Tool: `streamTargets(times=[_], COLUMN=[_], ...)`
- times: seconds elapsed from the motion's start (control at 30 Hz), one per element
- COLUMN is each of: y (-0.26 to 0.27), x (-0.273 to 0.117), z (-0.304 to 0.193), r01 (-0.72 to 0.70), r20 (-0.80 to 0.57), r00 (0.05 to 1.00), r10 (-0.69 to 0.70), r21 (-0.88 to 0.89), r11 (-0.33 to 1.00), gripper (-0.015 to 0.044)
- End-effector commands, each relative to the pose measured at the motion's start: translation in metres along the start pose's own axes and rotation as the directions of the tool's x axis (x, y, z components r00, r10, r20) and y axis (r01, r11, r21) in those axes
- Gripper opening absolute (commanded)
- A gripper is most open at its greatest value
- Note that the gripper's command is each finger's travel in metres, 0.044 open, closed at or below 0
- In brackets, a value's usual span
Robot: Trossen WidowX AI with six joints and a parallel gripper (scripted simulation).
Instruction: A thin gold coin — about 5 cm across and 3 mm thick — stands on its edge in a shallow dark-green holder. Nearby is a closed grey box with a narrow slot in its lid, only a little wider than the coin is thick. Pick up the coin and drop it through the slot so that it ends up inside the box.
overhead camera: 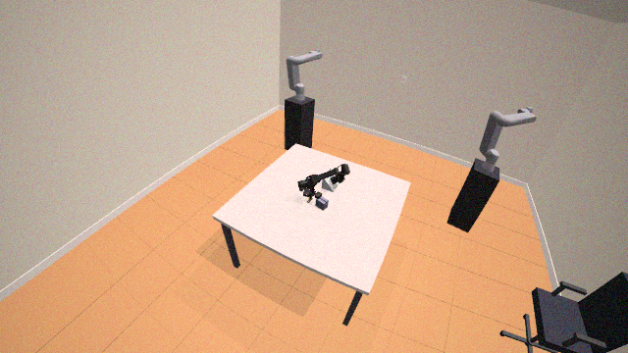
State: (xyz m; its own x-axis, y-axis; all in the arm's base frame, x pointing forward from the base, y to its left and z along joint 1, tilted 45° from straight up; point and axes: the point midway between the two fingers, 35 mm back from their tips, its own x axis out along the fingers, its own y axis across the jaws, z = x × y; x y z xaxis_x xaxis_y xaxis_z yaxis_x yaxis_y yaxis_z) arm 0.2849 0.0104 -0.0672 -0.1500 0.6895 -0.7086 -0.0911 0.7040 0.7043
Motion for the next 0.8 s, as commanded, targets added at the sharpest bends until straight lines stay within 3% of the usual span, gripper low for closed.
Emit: streamTargets(times=[0.0,0.77], y=[0.000,-0.002], x=[0.000,-0.053], z=[0.000,0.004], r01=[-0.001,0.004], r20=[0.002,0.003], r00=[1.000,1.000], r10=[0.001,-0.004], r21=[0.005,0.006], r11=[1.000,1.000], gripper=[0.0000,0.0000])
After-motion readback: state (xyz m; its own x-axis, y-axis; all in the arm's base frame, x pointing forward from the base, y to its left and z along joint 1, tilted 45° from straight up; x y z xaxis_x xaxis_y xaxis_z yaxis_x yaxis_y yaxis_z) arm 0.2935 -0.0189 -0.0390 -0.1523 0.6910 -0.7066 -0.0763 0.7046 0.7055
